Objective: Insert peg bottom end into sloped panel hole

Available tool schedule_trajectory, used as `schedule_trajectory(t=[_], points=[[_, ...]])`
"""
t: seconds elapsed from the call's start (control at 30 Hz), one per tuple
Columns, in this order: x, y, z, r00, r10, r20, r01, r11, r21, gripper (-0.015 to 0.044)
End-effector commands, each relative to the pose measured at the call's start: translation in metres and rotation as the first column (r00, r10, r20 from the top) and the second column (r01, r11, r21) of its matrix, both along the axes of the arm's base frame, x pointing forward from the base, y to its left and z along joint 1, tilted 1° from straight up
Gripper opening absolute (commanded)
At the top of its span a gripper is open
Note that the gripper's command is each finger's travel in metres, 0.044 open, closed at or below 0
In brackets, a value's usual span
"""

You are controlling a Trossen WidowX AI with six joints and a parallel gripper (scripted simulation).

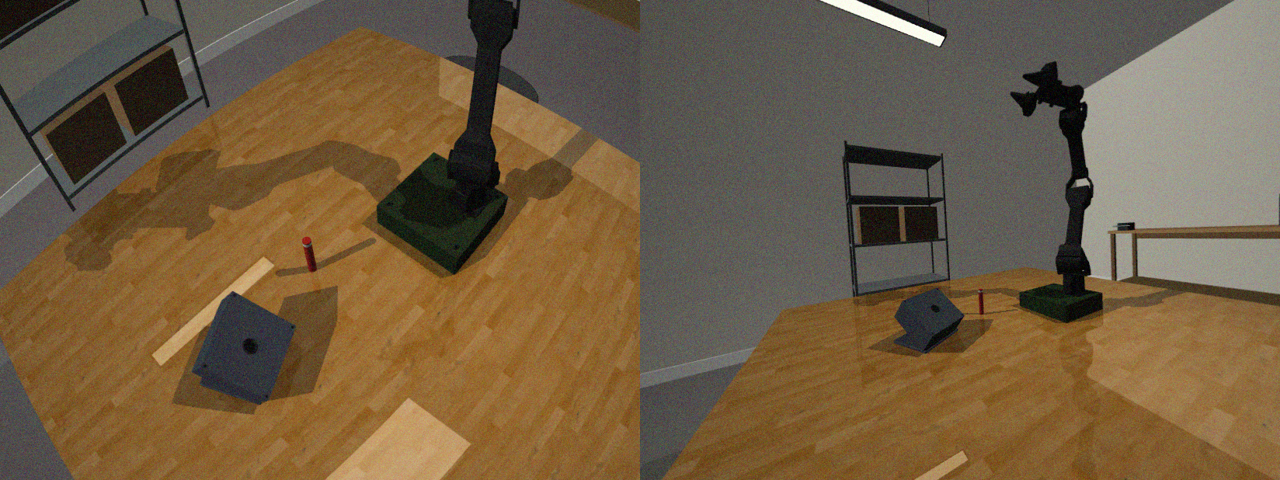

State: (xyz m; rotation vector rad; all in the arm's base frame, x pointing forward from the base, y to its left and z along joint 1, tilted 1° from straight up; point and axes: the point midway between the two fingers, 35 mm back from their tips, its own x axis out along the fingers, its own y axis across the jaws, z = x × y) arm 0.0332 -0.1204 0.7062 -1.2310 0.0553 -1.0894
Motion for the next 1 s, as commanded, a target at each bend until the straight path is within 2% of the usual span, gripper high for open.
schedule_trajectory(t=[0.0, 0.73, 0.97], points=[[0.028, 0.012, -0.003, 0.999, 0.048, 0.012, -0.048, 0.999, 0.013, 0.0440], [0.128, 0.039, -0.036, 0.969, 0.232, 0.083, -0.243, 0.958, 0.152, 0.0440], [0.152, 0.036, -0.049, 0.968, 0.238, 0.081, -0.249, 0.951, 0.181, 0.0440]])
